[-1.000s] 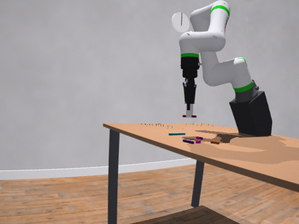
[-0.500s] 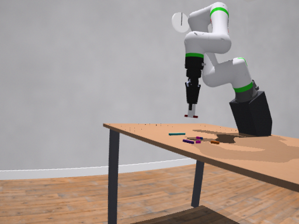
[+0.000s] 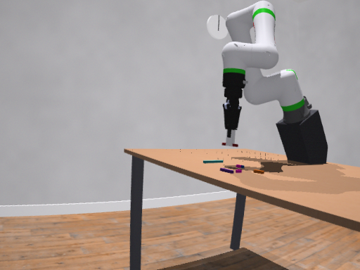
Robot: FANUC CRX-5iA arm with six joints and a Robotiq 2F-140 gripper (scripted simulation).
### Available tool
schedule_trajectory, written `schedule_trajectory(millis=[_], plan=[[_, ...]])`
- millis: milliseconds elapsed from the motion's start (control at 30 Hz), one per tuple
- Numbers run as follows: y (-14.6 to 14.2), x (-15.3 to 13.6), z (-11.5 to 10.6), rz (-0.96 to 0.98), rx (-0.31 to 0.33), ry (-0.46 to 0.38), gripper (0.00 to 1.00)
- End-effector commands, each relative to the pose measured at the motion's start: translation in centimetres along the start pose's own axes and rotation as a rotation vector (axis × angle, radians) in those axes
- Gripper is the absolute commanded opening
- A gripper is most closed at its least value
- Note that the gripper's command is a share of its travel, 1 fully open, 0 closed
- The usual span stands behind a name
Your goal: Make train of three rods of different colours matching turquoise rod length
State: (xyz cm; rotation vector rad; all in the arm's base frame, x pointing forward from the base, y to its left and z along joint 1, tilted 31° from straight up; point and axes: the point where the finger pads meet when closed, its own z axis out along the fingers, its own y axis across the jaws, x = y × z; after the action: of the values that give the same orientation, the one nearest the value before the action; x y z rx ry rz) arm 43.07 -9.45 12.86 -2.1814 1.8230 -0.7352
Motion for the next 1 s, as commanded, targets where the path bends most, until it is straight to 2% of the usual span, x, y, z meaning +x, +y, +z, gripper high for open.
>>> schedule_trajectory(millis=[0, 367, 633, 967], plan=[[-0.1, 0.0, 1.4, 0.0, 0.001, 0.0, 0.03], [-0.1, -0.1, 5.9, 0.0, 0.001, 0.0, 0.03], [-0.1, -0.1, 6.9, 0.0, 0.001, 0.0, 0.03], [-0.1, -0.1, 7.0, 0.0, 0.001, 0.0, 0.03]])
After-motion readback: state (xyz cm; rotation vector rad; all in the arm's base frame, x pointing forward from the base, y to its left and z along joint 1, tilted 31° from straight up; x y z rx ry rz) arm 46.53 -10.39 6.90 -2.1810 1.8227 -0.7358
